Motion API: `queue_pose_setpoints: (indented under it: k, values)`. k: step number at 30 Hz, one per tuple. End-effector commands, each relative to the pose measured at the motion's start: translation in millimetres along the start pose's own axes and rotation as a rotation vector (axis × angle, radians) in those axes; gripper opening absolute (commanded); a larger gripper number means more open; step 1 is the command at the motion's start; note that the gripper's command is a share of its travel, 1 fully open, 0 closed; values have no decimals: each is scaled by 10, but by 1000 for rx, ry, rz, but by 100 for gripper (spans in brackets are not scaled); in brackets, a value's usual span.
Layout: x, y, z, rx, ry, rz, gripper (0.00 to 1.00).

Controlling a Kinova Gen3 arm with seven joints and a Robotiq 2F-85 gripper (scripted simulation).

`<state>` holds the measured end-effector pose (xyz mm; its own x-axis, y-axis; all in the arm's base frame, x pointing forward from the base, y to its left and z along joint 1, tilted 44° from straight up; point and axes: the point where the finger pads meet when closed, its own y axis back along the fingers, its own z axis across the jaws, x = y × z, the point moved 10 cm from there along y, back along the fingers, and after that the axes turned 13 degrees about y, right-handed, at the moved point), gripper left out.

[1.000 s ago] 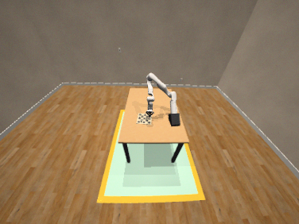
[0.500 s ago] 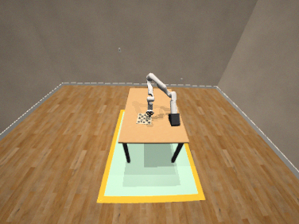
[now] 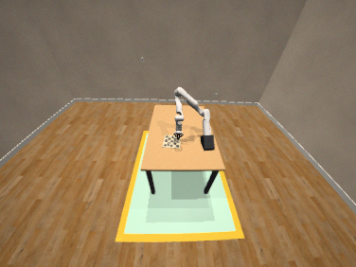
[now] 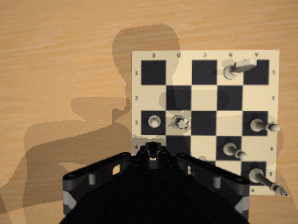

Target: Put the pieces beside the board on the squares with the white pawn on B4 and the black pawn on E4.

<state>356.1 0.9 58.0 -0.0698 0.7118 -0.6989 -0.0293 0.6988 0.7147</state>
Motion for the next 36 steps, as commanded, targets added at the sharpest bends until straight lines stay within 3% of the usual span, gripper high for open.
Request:
queue_pose_setpoints:
  k: [1,25,26,28,29,31,32,36]
  values:
    - [2,6,3,-2,0,1,0]
    - [2,6,3,-2,0,1,0]
    - [2,6,3,-2,0,1,7]
    - [2,6,3,-2,0,1,7]
    - [2,6,3,-2,0,1,13]
    - [2,6,3,-2,0,1,13]
    - [2,6,3,-2,0,1,20]
    - [2,6,3,-2,0,1,20]
